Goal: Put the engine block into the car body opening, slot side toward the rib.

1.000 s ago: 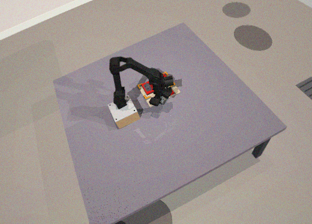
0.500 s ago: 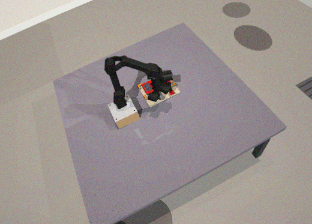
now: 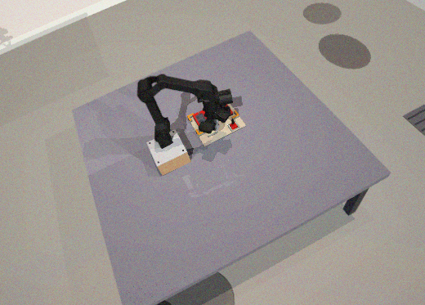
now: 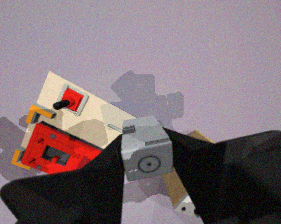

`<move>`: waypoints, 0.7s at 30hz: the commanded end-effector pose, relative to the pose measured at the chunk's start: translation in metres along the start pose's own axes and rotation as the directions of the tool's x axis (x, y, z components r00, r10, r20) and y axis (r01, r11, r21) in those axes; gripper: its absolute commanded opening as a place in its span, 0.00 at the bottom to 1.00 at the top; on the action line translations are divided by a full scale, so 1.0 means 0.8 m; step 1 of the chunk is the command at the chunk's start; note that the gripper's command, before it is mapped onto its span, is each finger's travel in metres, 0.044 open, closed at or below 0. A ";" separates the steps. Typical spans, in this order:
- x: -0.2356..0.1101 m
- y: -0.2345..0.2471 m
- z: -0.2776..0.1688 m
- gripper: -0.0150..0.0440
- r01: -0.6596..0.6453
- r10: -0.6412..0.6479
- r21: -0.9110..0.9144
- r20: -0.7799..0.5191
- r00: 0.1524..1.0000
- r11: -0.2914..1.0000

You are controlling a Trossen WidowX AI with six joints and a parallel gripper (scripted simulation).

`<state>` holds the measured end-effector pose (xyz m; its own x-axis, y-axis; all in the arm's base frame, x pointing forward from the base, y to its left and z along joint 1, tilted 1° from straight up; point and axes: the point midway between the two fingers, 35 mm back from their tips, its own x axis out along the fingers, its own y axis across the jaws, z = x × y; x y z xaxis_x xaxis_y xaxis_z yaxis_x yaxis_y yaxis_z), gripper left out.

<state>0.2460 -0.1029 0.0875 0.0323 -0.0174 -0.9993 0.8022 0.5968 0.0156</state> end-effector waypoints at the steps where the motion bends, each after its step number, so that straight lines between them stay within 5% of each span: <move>1: 0.003 0.000 -0.001 0.25 0.000 0.000 -0.065 -0.003 1.000 0.998; 21: 0.013 0.000 -0.001 0.25 -0.002 0.000 -0.682 -0.003 1.000 0.731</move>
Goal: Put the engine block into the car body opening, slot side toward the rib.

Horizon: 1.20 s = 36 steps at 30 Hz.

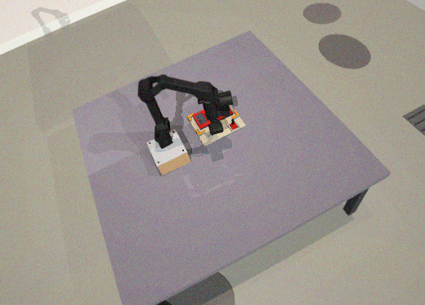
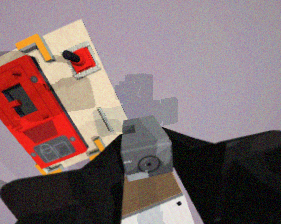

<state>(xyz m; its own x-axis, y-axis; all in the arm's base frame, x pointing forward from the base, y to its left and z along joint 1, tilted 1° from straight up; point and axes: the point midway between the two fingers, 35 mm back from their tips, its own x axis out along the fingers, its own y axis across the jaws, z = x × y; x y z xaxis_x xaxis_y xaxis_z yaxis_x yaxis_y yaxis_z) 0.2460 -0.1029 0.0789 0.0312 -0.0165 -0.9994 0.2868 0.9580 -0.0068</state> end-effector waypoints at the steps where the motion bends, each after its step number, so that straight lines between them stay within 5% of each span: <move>1: 0.002 0.000 0.000 0.25 -0.001 0.001 -0.144 -0.001 1.000 0.990; 17: 0.006 0.000 0.000 0.25 -0.002 0.001 -0.642 -0.001 1.000 0.767; 36: 0.010 0.000 0.000 0.25 -0.002 0.001 -0.976 -0.002 1.000 0.217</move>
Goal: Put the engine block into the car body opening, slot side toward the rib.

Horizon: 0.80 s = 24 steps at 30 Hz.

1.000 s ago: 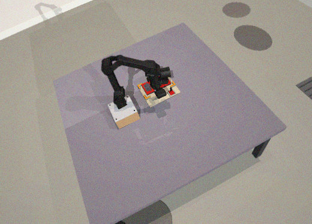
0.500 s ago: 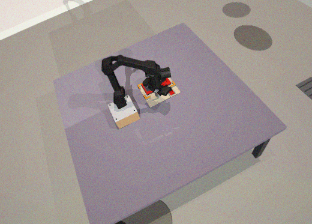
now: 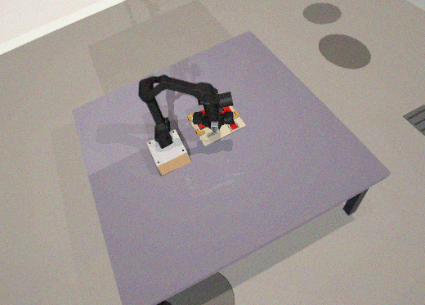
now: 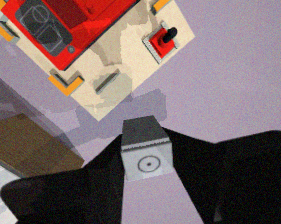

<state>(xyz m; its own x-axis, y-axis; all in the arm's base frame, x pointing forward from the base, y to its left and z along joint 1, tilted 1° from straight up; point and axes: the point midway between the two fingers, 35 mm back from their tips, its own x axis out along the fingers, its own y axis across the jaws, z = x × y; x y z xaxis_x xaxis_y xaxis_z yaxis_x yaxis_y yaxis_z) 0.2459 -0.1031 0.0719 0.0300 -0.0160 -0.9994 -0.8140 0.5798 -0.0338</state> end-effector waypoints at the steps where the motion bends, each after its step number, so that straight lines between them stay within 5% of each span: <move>1: 0.002 0.000 0.000 0.25 0.000 0.001 -0.144 0.001 1.000 0.990; 12: 0.004 0.000 0.000 0.25 0.000 0.001 -0.500 0.001 1.000 0.866; 24: 0.007 0.000 0.000 0.25 0.000 0.001 -0.806 0.001 1.000 0.591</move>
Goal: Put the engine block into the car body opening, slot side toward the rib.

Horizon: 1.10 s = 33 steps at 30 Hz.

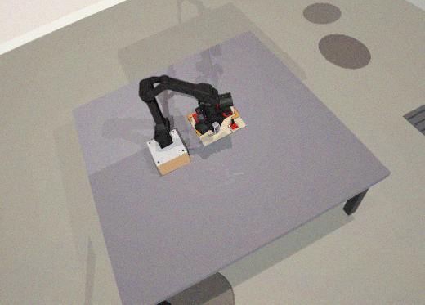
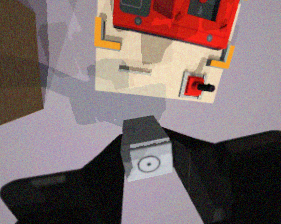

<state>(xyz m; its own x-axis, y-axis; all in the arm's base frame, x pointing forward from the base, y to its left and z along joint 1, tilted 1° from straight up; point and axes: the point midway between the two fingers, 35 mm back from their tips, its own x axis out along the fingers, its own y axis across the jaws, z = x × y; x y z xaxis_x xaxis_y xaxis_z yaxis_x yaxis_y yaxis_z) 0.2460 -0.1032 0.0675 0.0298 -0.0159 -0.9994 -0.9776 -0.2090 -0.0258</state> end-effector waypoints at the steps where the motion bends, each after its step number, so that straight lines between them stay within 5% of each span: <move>1: 0.002 0.000 0.000 0.25 0.000 0.000 -0.143 0.001 1.000 0.990; 13: 0.014 0.000 0.000 0.25 0.001 0.000 -0.390 0.001 1.000 0.921; 33: 0.053 0.000 0.000 0.25 0.001 0.000 -0.400 0.001 1.000 0.917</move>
<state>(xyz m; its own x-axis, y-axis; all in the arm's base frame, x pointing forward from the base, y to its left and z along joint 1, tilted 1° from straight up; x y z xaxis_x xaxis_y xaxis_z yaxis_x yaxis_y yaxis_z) 0.2485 -0.1044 0.0319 0.0368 -0.0174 -0.9992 -0.8146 -0.5797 -0.0199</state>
